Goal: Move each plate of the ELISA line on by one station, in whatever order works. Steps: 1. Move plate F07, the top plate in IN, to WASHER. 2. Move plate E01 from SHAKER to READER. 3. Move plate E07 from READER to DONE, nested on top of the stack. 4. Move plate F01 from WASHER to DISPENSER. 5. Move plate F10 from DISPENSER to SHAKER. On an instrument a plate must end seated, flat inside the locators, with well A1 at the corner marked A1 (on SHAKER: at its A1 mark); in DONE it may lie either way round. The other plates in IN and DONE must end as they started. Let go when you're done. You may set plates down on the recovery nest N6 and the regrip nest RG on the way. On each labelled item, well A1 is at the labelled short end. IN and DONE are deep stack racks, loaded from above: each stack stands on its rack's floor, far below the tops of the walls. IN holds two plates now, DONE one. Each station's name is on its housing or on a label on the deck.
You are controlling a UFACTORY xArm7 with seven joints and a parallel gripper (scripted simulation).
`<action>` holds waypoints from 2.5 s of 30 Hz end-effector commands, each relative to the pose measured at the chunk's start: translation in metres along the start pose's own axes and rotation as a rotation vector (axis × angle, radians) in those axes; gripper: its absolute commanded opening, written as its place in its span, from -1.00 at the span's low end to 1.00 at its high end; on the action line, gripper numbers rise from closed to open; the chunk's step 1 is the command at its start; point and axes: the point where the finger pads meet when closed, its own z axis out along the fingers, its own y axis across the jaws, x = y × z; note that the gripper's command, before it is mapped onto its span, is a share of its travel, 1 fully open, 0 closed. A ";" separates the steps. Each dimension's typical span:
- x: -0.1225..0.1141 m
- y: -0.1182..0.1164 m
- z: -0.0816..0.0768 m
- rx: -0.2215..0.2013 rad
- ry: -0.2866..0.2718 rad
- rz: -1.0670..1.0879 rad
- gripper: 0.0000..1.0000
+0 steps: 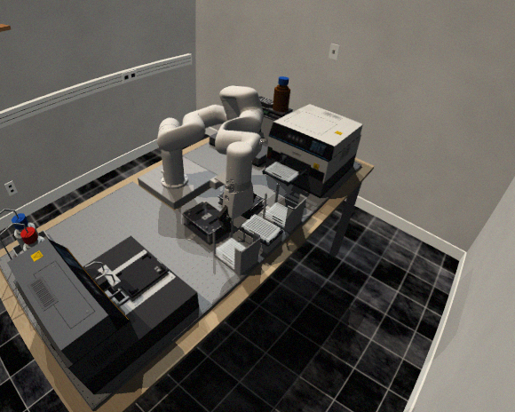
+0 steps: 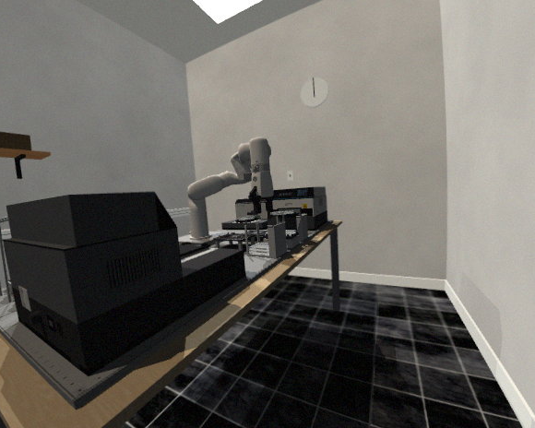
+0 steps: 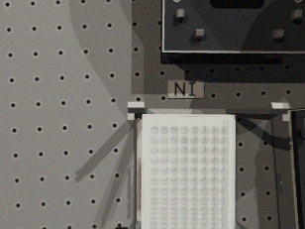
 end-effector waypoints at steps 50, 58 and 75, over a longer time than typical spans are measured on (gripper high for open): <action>-0.001 0.000 0.061 0.001 -0.004 0.000 1.00; -0.001 0.000 0.069 0.001 -0.004 0.000 1.00; -0.001 0.000 0.089 0.001 -0.004 0.000 1.00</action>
